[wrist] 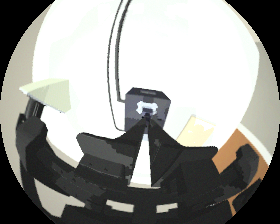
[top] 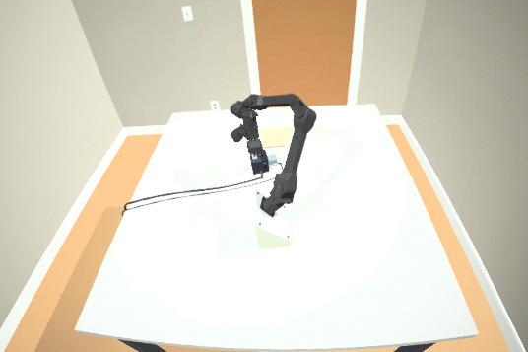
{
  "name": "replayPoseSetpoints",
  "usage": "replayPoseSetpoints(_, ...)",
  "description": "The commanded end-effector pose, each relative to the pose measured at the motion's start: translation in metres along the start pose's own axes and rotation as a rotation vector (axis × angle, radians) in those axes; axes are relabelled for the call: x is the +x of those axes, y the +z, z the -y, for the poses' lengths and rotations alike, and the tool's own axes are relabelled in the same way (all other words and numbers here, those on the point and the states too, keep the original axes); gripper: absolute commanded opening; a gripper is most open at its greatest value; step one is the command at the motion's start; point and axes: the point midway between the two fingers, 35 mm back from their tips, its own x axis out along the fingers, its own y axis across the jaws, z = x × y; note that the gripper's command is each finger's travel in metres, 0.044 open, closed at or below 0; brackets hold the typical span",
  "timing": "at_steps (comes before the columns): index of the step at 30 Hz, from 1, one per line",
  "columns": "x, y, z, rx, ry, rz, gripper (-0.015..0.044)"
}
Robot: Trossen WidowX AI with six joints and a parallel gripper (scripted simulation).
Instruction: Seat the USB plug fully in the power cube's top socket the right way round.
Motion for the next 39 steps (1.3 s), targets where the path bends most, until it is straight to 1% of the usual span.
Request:
replayPoseSetpoints(1,0.0017,-0.0003,-0.0006,-0.007,0.0,-0.007,0.0)
replayPoseSetpoints(39,0.0063,-0.0002,-0.0007,-0.007,0.0,-0.007,0.0)
